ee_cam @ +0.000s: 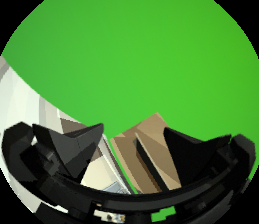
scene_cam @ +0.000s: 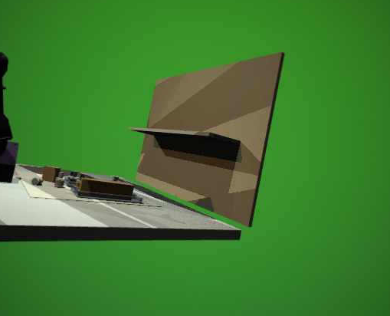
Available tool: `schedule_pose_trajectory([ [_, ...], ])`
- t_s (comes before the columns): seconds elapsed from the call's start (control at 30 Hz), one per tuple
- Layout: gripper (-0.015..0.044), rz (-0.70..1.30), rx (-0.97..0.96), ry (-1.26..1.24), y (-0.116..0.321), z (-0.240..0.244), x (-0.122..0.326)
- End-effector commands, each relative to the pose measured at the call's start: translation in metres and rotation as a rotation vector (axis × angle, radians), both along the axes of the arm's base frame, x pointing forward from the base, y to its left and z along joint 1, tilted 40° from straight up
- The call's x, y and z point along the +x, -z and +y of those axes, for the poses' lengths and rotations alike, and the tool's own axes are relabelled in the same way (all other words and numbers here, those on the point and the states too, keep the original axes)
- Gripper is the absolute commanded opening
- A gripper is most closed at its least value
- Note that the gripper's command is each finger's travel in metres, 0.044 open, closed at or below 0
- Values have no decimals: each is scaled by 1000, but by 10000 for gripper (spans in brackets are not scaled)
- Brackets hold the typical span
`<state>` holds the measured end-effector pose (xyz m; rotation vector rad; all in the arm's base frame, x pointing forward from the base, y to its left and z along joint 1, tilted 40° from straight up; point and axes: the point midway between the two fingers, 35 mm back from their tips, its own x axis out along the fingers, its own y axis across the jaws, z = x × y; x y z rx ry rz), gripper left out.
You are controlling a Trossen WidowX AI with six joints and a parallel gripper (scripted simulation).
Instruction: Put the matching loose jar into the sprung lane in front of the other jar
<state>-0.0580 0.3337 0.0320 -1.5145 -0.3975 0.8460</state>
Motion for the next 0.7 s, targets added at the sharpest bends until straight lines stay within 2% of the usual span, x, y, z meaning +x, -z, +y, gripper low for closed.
schedule_pose_trajectory([
  [0.0, 426, 7, 1, 4, 0, 0, 2],
  [0.07, 440, 55, 5, 43, 4, -1, 15],
  [0.33, 440, 174, -40, 445, 8, -7, 137],
  [0.67, 440, 343, -54, 988, 8, -86, 270],
])
